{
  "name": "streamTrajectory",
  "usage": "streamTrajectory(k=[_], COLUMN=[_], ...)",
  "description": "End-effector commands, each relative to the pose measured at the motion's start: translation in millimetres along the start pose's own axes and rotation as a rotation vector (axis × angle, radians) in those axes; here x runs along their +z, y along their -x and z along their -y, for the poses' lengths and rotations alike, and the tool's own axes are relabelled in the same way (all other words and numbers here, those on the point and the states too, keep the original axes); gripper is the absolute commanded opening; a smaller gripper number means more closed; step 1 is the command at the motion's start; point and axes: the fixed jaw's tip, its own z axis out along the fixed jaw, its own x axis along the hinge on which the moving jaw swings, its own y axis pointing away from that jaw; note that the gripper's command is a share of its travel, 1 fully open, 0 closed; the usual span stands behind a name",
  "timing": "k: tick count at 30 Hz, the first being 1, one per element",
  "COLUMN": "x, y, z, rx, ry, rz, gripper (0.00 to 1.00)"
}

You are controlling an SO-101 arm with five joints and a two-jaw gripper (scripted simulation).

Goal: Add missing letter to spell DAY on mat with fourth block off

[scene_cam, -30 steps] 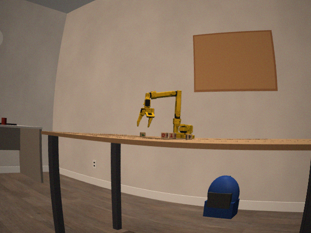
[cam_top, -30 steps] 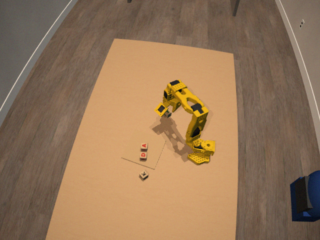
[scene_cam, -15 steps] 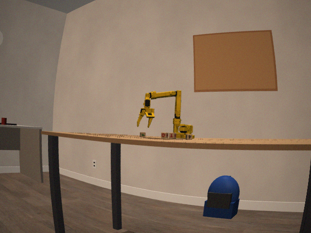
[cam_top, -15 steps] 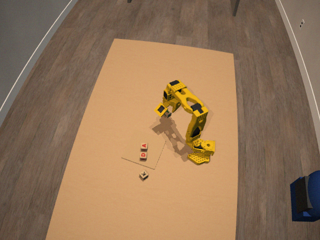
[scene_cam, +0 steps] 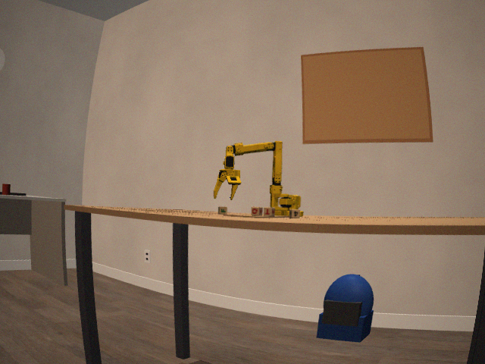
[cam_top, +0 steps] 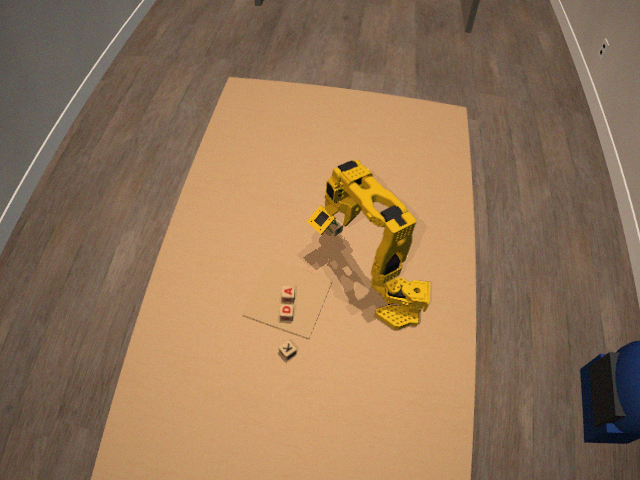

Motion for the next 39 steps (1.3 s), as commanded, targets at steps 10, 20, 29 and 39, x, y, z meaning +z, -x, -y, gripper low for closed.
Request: streamTrajectory(k=[10, 20, 29, 39], x=[-11, -1, 14, 23], y=[-1, -1, -1, -1], z=[13, 14, 16, 16], rx=[0.0, 0.0, 0.0, 0.0], ry=[-0.096, -0.096, -0.096, -0.096], rz=[-0.017, -0.017, -0.017, -0.017], gripper=[0.32, 0.32, 0.32, 0.32])
